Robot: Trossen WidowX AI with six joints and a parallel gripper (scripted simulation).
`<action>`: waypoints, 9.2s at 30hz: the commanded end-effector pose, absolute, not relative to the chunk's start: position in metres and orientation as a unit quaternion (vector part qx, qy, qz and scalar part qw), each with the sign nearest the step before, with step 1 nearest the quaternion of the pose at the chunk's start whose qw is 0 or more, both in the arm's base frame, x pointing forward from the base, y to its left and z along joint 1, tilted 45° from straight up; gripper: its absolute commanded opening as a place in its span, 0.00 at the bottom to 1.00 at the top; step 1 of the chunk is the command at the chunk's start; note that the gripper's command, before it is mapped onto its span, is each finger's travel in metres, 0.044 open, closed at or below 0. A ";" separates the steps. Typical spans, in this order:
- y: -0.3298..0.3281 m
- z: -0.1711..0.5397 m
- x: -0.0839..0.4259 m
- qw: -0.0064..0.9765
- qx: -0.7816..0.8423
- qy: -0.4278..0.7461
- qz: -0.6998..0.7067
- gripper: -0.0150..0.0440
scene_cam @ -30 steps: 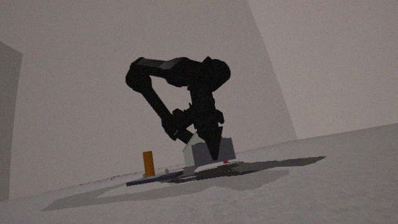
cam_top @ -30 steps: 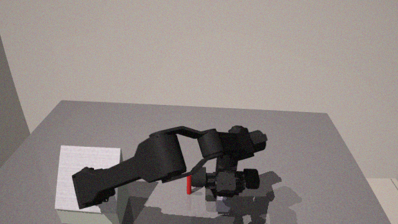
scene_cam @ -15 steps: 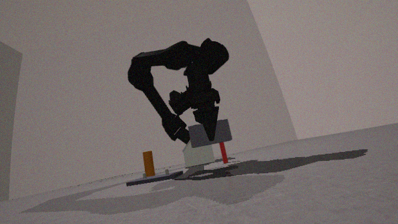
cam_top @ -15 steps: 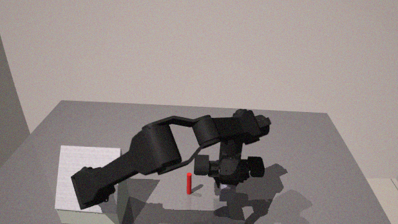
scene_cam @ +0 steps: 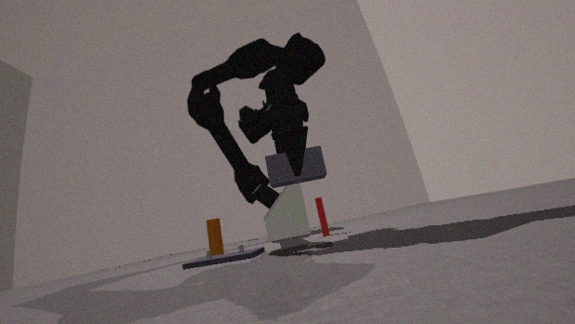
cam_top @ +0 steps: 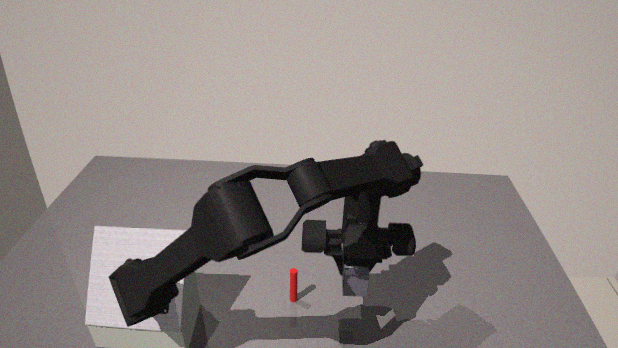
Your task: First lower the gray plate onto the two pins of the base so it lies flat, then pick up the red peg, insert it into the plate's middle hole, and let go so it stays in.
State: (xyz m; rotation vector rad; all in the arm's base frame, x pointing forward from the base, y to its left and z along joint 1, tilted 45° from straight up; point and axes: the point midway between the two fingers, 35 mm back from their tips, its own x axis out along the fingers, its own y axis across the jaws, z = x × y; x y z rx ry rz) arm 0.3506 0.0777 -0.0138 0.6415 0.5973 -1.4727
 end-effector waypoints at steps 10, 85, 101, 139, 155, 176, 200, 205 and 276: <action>0.093 0.010 0.349 0.654 0.291 0.261 -0.648 0.25; -0.066 0.052 0.336 0.638 0.323 0.221 -0.663 0.25; -0.078 0.041 0.336 0.639 0.323 0.220 -0.663 0.25; -0.095 0.025 0.337 0.636 0.325 0.219 -0.664 0.57; -0.087 0.032 0.339 0.636 0.326 0.220 -0.663 1.00; 0.027 0.077 0.328 0.654 0.293 0.265 -0.645 1.00; 0.104 -0.046 0.244 0.699 0.146 0.393 -0.579 1.00; 0.094 -0.056 0.243 0.699 0.146 0.393 -0.579 1.00; 0.058 -0.092 0.244 0.700 0.145 0.392 -0.579 0.25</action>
